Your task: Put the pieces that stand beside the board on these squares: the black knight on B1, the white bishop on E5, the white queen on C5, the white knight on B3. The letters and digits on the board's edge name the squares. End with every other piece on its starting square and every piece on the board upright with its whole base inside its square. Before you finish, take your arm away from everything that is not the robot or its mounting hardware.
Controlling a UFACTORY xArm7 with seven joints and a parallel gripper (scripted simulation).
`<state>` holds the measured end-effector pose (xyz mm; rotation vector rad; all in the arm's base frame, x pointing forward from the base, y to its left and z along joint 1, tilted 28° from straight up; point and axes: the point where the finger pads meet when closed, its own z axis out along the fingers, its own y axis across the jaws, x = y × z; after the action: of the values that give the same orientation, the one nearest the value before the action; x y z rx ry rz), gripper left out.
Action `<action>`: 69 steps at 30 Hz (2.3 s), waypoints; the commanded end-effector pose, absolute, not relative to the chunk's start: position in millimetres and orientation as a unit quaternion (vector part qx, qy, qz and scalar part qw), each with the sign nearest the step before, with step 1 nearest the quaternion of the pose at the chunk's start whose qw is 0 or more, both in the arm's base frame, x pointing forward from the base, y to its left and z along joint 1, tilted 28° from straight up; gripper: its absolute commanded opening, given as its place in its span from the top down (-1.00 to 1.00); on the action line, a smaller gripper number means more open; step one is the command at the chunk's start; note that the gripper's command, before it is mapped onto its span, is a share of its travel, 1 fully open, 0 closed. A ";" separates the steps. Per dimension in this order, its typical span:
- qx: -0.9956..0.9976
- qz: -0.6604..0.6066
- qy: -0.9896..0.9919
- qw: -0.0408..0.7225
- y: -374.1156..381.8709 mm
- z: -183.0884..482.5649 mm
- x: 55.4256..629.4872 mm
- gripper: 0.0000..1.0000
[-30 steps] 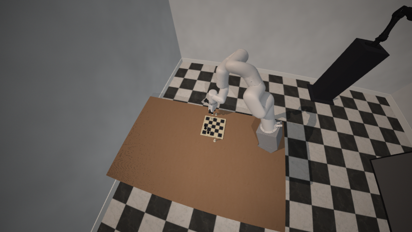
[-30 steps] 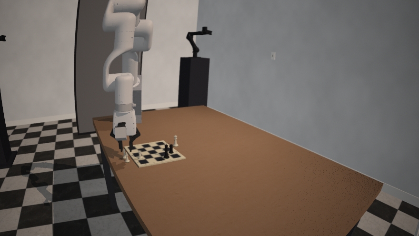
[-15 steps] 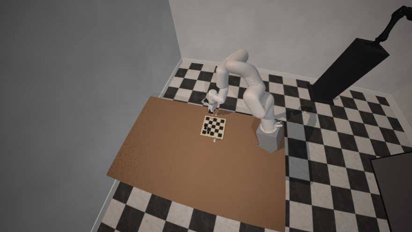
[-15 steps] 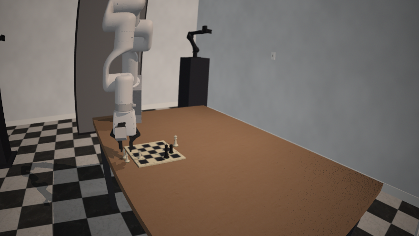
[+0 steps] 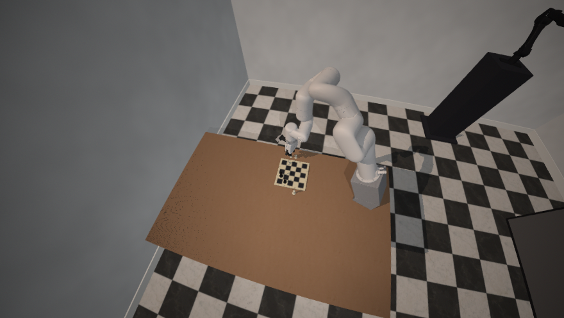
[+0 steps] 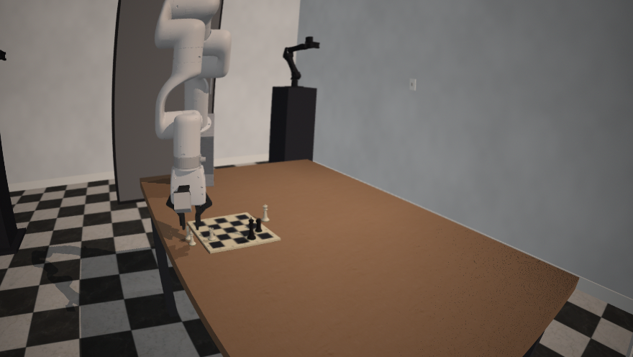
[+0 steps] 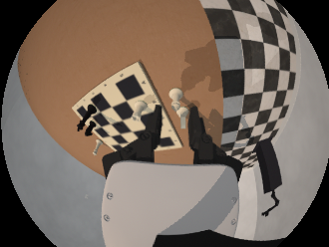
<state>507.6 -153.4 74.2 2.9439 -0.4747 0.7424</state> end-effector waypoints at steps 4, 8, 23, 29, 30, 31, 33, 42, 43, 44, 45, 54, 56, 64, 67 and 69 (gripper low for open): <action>0.957 0.243 -0.154 0.035 -153.7 75.6 508.3 0.25; 0.957 0.243 -0.154 0.035 -153.7 75.6 508.3 0.25; 0.957 0.243 -0.154 0.035 -153.9 74.4 508.9 0.25; 0.957 0.243 -0.154 0.035 -155.1 67.1 512.7 0.25; 0.957 0.243 -0.154 0.035 -155.4 65.2 513.7 0.25; 0.957 0.243 -0.154 0.035 -155.7 63.3 514.7 0.25; 0.957 0.243 -0.154 0.035 -156.3 59.3 516.8 0.25; 0.957 0.243 -0.154 0.035 -158.3 46.8 523.2 0.25; 0.957 0.243 -0.154 0.035 -158.5 45.7 523.8 0.25; 0.957 0.243 -0.154 0.035 -158.7 44.7 524.3 0.25; 0.957 0.243 -0.154 0.035 -158.8 44.0 524.7 0.25; 0.957 0.243 -0.154 0.035 -159.0 42.8 525.3 0.25; 0.957 0.243 -0.154 0.035 -159.0 42.8 525.3 0.25; 0.957 0.243 -0.154 0.035 -159.0 42.8 525.3 0.25; 0.957 0.243 -0.154 0.035 -159.0 42.8 525.3 0.25; 0.957 0.243 -0.154 0.035 -159.0 42.8 525.3 0.25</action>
<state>524.5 -158.7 41.4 2.9438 -0.4746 0.7425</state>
